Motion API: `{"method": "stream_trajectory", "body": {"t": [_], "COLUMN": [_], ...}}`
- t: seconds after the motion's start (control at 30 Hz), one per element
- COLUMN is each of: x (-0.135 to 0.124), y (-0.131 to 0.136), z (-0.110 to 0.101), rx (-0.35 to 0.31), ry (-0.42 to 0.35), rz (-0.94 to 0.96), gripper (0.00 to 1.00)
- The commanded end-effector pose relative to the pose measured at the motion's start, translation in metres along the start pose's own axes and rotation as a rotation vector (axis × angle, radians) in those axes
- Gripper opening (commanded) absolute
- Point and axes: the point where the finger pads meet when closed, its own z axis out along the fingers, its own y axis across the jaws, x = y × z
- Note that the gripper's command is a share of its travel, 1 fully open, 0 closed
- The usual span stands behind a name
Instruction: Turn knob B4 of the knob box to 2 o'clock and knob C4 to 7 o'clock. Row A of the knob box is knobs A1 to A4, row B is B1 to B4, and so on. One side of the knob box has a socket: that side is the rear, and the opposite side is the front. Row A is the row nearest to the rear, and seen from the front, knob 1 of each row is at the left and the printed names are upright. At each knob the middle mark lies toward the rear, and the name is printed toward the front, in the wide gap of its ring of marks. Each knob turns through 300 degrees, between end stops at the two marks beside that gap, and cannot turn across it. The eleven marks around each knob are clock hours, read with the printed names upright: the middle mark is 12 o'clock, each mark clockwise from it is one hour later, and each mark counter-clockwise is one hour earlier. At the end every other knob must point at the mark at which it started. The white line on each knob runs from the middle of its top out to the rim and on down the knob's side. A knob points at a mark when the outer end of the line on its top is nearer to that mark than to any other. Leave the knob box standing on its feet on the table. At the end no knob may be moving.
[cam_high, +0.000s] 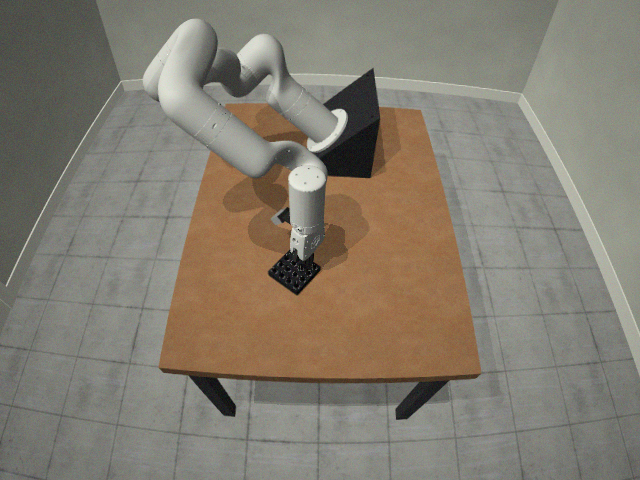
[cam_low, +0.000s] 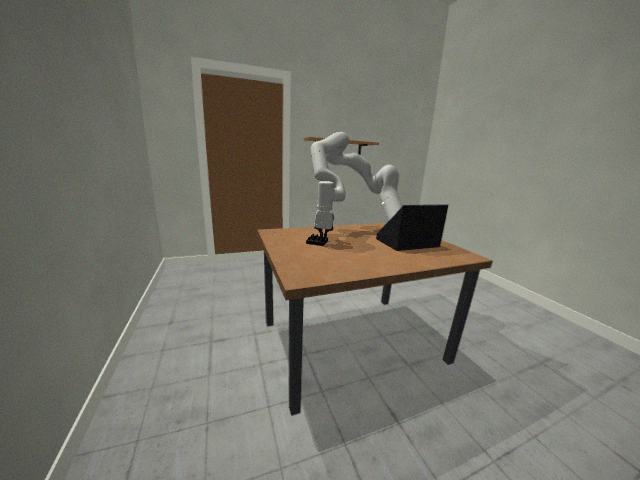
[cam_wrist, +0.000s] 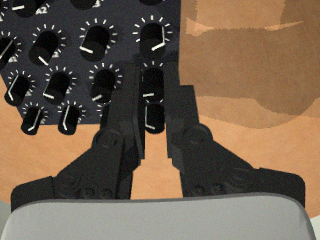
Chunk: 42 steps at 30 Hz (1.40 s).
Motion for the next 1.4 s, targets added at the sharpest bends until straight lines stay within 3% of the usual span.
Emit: {"method": "stream_trajectory", "body": {"t": [0.0, 0.03, 0.07, 0.83, 1.37], "x": [0.0, 0.0, 0.0, 0.0, 0.0], "y": [-0.001, -0.001, -0.001, -0.001, -0.001], "z": [-0.001, -0.001, -0.001, -0.002, -0.033], "rx": [0.001, 0.001, 0.001, 0.001, 0.001], "ry": [-0.001, -0.001, -0.001, -0.001, -0.001], "rz": [0.0, 0.0, 0.0, 0.0, 0.0], "gripper": [0.08, 0.08, 0.19, 0.19, 0.19]}}
